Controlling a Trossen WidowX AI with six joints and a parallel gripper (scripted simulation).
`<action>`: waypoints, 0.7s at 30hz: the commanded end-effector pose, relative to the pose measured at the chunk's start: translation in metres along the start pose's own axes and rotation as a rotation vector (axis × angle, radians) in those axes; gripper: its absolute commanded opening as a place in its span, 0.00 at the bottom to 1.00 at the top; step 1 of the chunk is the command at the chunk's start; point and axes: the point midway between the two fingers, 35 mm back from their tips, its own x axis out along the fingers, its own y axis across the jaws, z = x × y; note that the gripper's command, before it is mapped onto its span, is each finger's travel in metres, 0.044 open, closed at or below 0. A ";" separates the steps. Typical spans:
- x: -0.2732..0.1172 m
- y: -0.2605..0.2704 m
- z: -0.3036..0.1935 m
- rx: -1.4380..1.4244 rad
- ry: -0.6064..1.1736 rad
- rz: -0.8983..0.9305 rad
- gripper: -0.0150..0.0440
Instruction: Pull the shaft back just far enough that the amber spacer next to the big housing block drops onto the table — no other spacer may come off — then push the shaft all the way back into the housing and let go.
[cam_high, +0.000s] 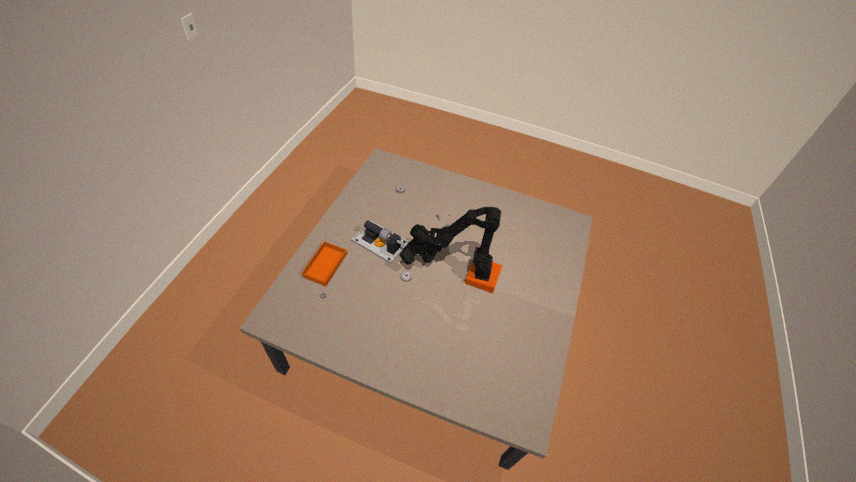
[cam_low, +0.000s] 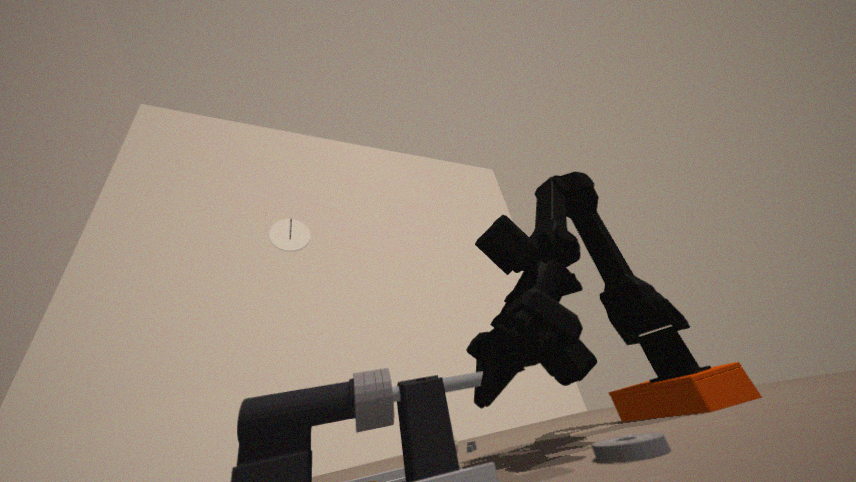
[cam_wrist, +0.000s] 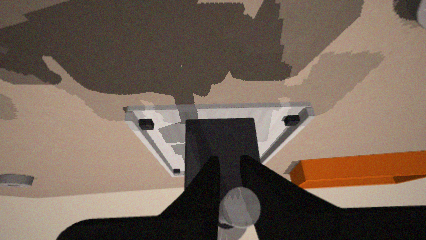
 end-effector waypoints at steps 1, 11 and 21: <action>0.002 0.000 -0.002 -0.001 0.000 0.002 0.25; 0.004 0.000 -0.004 -0.002 0.001 0.002 0.25; 0.007 0.000 -0.007 -0.002 0.001 0.002 0.25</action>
